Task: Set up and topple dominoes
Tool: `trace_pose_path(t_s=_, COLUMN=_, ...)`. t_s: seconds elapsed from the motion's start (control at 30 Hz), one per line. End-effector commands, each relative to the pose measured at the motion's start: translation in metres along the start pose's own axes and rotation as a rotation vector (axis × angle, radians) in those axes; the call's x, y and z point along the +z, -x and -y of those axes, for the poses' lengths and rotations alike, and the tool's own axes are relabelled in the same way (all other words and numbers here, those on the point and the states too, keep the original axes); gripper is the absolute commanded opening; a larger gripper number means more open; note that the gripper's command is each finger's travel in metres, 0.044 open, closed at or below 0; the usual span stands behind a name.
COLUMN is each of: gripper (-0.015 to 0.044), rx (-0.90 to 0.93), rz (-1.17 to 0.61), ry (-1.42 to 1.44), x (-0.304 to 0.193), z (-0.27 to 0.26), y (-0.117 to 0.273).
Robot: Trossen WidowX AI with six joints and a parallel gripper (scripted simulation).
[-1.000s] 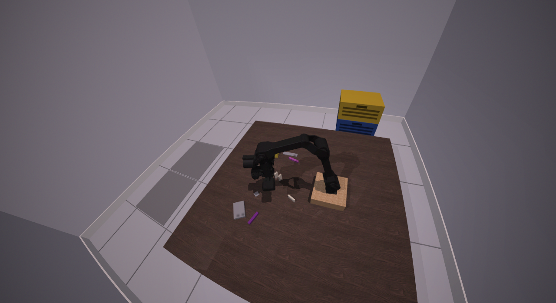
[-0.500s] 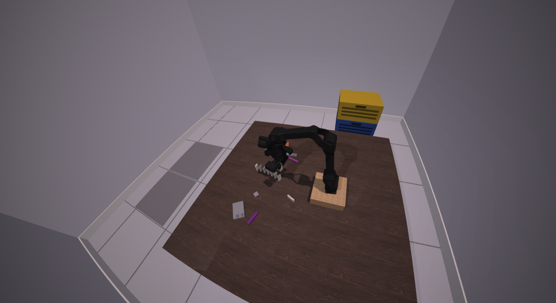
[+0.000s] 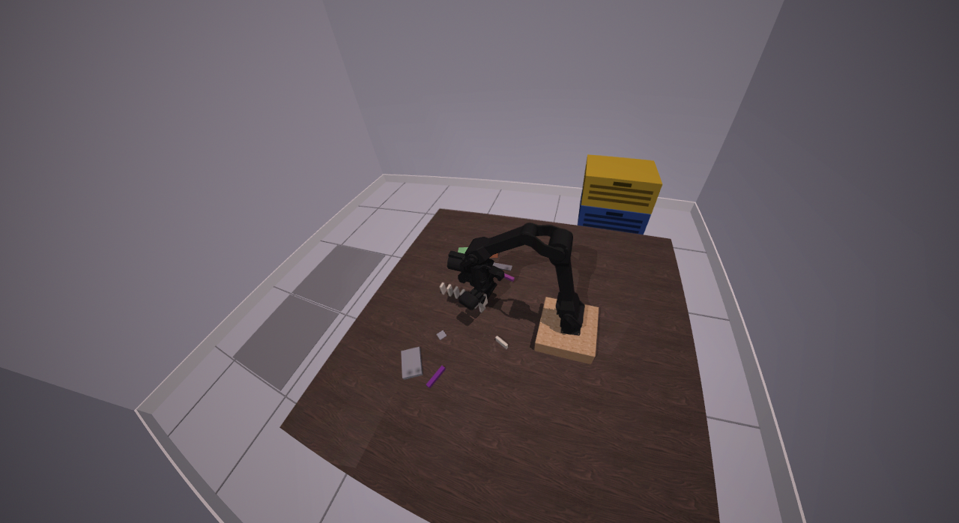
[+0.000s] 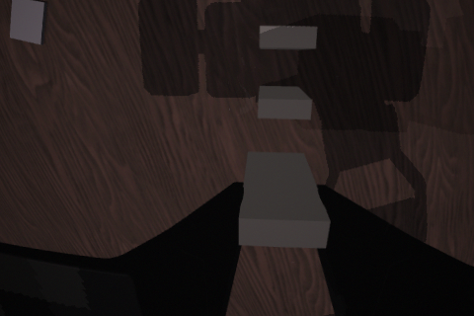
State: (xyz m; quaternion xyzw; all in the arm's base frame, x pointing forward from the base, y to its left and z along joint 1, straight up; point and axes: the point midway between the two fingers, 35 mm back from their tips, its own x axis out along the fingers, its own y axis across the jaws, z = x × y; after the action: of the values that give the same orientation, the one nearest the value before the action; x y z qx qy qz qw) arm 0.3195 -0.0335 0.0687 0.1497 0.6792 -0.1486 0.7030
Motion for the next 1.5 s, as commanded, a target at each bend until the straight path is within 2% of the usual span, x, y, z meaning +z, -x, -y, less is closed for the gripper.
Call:
trace_pose_path(t_s=0.0, gripper=0.0107, rx=-0.005, rz=-0.005, ry=-0.004, x=-0.002, z=0.002, y=-0.021)
trace_pose_path(t_s=0.27, gripper=0.0107, rx=-0.006, rz=-0.006, ry=-0.004, x=-0.009, z=0.004, y=-0.059)
trace_pose_path(t_s=0.67, gripper=0.0107, rx=-0.006, rz=-0.006, ry=-0.004, x=-0.009, z=0.004, y=-0.059)
trace_pose_path(t_s=1.07, gripper=0.0422, rx=-0.006, rz=-0.006, ry=-0.004, x=-0.009, z=0.004, y=-0.059)
trace_pose_path(t_s=1.1, gripper=0.0440, rx=-0.006, rz=-0.006, ry=-0.004, x=-0.009, z=0.004, y=-0.059)
trace_pose_path(t_s=1.17, gripper=0.0440, rx=-0.006, rz=-0.006, ry=-0.004, x=-0.009, z=0.004, y=-0.059)
trace_pose_path(t_s=1.27, gripper=0.0440, rx=-0.004, rz=-0.001, ry=-0.004, x=-0.004, z=0.002, y=-0.037)
trace_pose_path(t_s=1.47, gripper=0.0440, rx=-0.002, rz=-0.006, ry=-0.001, x=-0.006, z=0.002, y=0.060)
